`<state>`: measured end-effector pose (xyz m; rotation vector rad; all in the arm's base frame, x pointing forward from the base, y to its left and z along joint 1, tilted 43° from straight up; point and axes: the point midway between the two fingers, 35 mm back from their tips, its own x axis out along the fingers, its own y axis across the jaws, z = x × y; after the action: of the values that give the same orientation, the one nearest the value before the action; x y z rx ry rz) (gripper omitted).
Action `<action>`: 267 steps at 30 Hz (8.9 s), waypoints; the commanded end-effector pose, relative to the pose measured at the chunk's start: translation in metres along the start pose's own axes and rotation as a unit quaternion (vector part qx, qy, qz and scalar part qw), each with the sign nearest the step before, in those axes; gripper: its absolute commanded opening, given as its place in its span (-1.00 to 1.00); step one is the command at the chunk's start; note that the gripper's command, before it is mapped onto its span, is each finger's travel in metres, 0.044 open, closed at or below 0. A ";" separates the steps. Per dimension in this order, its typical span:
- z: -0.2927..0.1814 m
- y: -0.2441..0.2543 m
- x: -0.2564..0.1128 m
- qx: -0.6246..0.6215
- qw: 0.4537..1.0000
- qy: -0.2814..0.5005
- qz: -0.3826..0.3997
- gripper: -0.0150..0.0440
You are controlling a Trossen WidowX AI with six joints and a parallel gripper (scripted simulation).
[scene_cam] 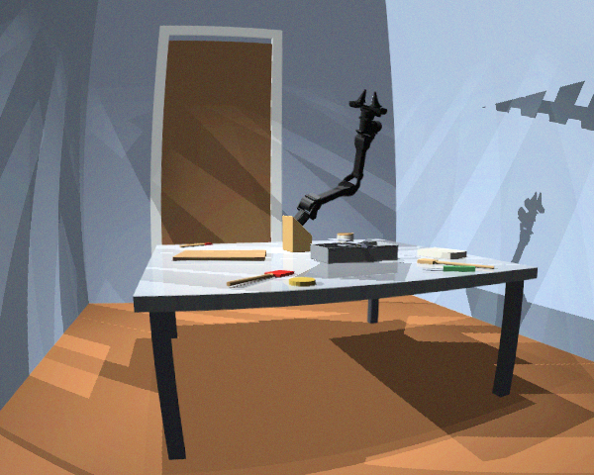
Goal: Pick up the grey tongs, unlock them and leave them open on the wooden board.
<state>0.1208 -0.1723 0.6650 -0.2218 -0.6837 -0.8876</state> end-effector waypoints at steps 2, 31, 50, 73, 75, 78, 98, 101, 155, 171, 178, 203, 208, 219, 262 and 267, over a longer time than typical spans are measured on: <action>-0.067 0.024 0.018 0.025 0.995 0.087 0.043 0.39; -0.360 0.251 -0.113 0.039 0.776 0.532 0.336 0.39; -0.438 0.317 -0.393 -0.112 0.400 0.762 0.496 0.39; -0.431 0.314 -0.434 -0.137 0.341 0.782 0.503 0.39; -0.433 0.315 -0.436 -0.137 0.341 0.782 0.503 0.39; -0.436 0.316 -0.440 -0.137 0.341 0.782 0.503 0.39; -0.459 0.321 -0.464 -0.137 0.341 0.782 0.503 0.39; -0.462 0.321 -0.467 -0.137 0.341 0.782 0.503 0.39; -0.460 0.299 -0.417 -0.138 0.341 0.782 0.503 -1.00; -0.466 0.297 -0.423 -0.067 0.272 0.795 0.538 -1.00; -0.469 0.297 -0.422 0.020 0.220 0.796 0.564 -1.00; -0.526 0.265 -0.400 0.078 0.200 0.866 0.452 -1.00; -0.559 0.241 -0.388 0.092 0.197 0.903 0.372 -1.00; -0.616 0.183 -0.373 0.121 0.184 0.949 0.226 -1.00; -0.716 -0.074 -0.400 0.200 0.079 0.910 -0.354 -1.00; -0.718 -0.113 -0.415 0.205 0.059 0.874 -0.438 -1.00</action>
<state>0.2014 -0.2852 -0.1510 1.8498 1.7043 -1.0608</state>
